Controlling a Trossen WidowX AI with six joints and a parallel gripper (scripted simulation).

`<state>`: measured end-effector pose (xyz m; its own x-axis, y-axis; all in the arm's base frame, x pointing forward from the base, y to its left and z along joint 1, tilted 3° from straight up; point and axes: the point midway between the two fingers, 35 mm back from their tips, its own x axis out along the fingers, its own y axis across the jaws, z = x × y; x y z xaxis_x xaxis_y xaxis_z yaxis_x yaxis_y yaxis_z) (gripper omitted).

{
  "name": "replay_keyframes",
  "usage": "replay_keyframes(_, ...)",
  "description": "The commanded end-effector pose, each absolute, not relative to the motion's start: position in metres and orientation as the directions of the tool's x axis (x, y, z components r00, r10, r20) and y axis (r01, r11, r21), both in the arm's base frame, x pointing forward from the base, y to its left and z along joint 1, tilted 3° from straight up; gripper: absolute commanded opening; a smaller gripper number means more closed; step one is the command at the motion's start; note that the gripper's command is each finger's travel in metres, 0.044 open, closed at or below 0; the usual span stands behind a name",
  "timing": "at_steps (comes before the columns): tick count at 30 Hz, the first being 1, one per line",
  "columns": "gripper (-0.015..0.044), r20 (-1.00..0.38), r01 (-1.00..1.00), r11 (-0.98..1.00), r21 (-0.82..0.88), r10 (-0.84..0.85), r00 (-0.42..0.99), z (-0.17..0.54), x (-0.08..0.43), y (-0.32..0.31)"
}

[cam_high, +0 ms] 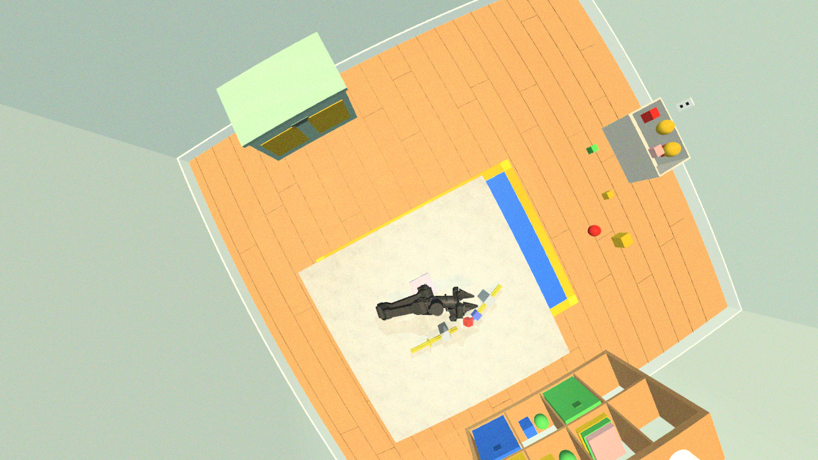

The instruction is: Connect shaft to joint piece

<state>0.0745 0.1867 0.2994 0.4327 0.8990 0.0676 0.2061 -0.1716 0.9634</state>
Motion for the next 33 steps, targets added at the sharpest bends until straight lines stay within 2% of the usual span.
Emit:
replay_keyframes(1,0.0426,0.068,0.206,-0.172,0.963,0.899,0.433,0.299,0.075,0.187)
replay_keyframes(7,0.044,0.029,0.177,-0.121,0.977,0.892,0.451,0.297,0.08,0.19)
replay_keyframes(18,0.044,-0.204,0.067,0.198,0.978,0.826,0.525,0.285,0.109,0.198)
replay_keyframes(33,0.044,-0.554,0.044,0.638,0.769,0.63,0.545,0.261,0.157,0.192)
